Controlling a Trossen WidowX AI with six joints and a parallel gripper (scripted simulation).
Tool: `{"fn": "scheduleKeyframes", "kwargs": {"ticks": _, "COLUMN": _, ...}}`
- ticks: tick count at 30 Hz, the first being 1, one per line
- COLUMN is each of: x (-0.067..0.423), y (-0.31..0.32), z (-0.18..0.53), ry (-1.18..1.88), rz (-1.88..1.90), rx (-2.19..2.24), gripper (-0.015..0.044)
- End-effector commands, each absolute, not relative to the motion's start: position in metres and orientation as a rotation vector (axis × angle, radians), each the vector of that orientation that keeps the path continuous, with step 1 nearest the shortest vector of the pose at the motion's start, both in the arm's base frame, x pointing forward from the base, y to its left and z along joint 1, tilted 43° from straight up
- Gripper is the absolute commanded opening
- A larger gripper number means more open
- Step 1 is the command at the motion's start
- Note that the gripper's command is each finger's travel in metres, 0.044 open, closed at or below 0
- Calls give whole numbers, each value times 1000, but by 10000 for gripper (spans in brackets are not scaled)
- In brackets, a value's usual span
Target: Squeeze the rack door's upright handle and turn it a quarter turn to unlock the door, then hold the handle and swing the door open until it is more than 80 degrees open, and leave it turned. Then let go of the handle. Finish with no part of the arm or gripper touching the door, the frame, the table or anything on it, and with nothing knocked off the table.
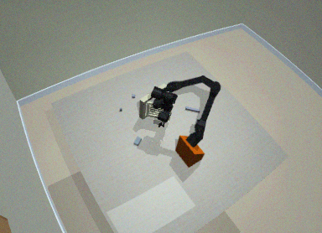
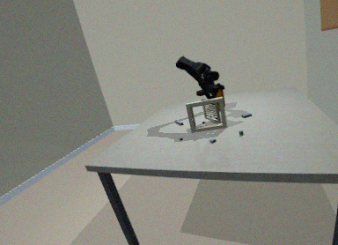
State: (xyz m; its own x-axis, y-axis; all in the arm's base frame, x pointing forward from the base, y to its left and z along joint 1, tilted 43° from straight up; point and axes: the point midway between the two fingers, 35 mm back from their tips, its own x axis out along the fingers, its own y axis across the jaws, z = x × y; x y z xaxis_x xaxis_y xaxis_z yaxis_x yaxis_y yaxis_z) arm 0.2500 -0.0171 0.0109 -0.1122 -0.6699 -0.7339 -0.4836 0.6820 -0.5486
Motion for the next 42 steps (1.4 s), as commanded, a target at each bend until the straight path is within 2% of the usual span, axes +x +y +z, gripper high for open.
{"fn": "scheduleKeyframes", "kwargs": {"ticks": 1, "x": 249, "y": -13, "z": 6, "ry": 1737, "rz": -268, "rx": -872, "gripper": 11}}
{"fn": "scheduleKeyframes", "kwargs": {"ticks": 42, "x": 249, "y": 46, "z": -47, "ry": 1545, "rz": -709, "rx": -459, "gripper": 11}}
